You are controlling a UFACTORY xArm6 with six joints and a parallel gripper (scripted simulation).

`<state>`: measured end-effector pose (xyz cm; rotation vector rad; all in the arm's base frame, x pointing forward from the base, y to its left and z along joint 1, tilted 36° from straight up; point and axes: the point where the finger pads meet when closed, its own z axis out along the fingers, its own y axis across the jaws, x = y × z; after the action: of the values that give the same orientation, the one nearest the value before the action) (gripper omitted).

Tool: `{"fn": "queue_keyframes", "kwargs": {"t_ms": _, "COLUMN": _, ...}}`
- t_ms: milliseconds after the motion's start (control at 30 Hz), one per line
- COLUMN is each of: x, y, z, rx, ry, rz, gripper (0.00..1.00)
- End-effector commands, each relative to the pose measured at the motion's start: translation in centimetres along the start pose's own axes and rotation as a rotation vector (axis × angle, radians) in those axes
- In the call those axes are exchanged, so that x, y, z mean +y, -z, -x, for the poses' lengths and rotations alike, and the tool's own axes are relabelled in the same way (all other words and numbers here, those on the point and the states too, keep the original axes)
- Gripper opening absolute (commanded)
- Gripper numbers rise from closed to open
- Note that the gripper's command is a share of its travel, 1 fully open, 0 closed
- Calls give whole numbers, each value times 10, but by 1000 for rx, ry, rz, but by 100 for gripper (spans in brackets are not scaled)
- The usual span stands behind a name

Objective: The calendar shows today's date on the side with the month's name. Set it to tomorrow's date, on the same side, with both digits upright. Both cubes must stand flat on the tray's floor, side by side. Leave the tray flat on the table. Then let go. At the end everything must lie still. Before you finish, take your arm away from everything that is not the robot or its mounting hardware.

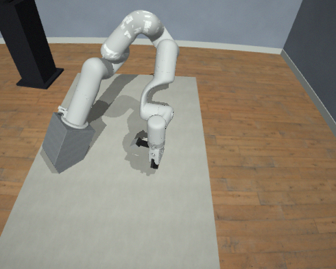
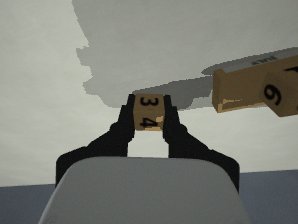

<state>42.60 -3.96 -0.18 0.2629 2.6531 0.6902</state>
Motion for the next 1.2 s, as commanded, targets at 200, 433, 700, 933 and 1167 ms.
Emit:
{"fn": "queue_keyframes", "kwargs": {"t_ms": 200, "x": 0, "y": 1, "z": 1, "rx": -2, "ry": 0, "rz": -1, "gripper": 35}}
{"fn": "queue_keyframes", "kwargs": {"t_ms": 433, "x": 0, "y": 1, "z": 1, "rx": -2, "ry": 0, "rz": -1, "gripper": 43}}
{"fn": "queue_keyframes", "kwargs": {"t_ms": 700, "x": 0, "y": 1, "z": 1, "rx": -2, "ry": 0, "rz": -1, "gripper": 47}}
{"fn": "queue_keyframes", "kwargs": {"t_ms": 933, "x": 0, "y": 1, "z": 1, "rx": -2, "ry": 0, "rz": -1, "gripper": 47}}
{"fn": "queue_keyframes", "kwargs": {"t_ms": 1167, "x": 0, "y": 20, "z": 1, "rx": -2, "ry": 0, "rz": -1, "gripper": 47}}
